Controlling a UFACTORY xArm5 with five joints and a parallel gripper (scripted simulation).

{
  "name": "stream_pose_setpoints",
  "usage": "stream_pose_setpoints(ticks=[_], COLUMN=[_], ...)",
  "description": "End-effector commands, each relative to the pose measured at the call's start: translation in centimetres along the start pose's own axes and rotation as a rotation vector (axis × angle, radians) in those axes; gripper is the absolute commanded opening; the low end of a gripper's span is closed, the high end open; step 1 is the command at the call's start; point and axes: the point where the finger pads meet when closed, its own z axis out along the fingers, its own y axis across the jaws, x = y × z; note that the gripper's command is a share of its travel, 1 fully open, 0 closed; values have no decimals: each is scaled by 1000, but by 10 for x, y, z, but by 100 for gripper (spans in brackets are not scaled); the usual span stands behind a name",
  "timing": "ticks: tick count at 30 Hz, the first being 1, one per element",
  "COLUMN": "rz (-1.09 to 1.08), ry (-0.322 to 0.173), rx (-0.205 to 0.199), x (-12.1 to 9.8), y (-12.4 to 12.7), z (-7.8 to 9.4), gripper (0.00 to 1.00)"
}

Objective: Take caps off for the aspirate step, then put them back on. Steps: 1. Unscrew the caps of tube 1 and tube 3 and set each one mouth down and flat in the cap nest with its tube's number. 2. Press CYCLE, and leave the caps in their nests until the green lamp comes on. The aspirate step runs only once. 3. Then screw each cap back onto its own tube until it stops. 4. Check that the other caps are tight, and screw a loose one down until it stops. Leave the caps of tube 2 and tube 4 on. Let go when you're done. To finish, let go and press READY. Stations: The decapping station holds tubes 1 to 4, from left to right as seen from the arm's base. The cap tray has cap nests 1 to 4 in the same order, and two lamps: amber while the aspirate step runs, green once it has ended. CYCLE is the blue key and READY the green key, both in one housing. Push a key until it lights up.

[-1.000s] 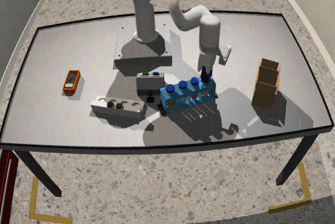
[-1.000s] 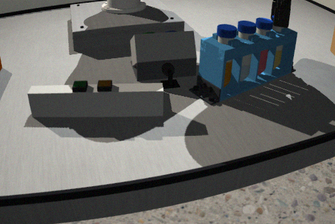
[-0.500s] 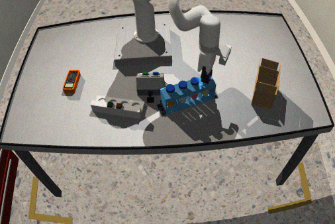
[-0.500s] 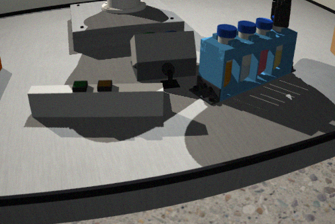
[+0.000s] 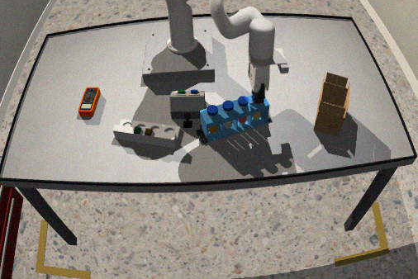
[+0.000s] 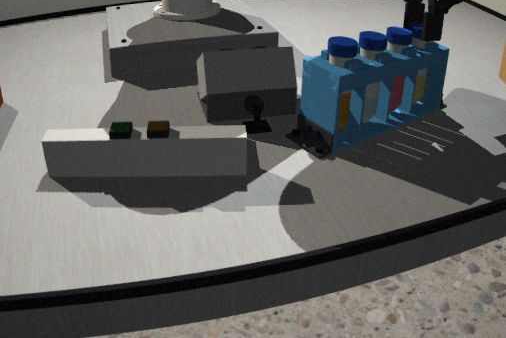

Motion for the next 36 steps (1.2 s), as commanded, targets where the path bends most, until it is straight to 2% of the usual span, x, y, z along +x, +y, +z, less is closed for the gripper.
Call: stream_pose_setpoints(ticks=[1,13,15,20,28,29,36], rz=[-261,-752,-752,-1010,-1028,-1028,-1028], ry=[2,1,1,0,0,0,0], rx=[-4,-4,-4,-4,-4,-4,-4], x=[1,1,1,1,1,1,1], y=[1,1,1,1,1,1,1], z=[-2,-2,-2,-2,-2,-2,-2], gripper=[0,0,0,0,0,46,46])
